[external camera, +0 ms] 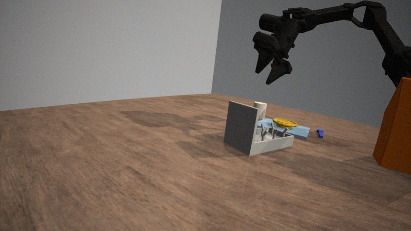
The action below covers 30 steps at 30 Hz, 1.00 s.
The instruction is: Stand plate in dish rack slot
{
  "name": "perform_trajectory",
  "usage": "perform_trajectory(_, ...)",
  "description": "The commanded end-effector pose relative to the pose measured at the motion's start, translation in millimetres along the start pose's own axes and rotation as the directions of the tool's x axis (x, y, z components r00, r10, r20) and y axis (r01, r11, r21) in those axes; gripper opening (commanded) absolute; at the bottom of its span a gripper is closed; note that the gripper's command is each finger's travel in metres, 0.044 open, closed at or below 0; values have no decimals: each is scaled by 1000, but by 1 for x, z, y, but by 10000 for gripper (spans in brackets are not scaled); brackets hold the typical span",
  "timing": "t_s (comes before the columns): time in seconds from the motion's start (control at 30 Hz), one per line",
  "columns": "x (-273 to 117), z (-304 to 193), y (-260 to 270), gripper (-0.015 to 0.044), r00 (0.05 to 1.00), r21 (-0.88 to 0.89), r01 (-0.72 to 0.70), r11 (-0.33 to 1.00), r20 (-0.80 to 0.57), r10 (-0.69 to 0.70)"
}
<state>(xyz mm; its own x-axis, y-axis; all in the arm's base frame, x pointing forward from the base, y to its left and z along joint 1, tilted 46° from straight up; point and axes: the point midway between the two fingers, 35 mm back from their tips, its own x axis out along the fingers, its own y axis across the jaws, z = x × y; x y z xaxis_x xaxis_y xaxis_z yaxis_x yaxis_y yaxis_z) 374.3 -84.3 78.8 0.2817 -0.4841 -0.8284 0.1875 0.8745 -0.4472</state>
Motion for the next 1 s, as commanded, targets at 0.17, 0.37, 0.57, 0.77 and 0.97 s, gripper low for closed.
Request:
perform_trajectory(0.17, 28, -65, -10, 400, 955, -158, 188, 969, -200, -218)
perform_trajectory(0.37, 33, -90, -20, 400, 911, -254, 257, 932, -259, -322)
perform_trajectory(0.57, 32, -91, -23, 400, 910, -256, 258, 932, -260, -324)
perform_trajectory(0.77, 39, -92, -25, 400, 910, -256, 257, 932, -260, -323)
perform_trajectory(0.97, 48, -94, -28, 400, 910, -256, 257, 932, -261, -322)
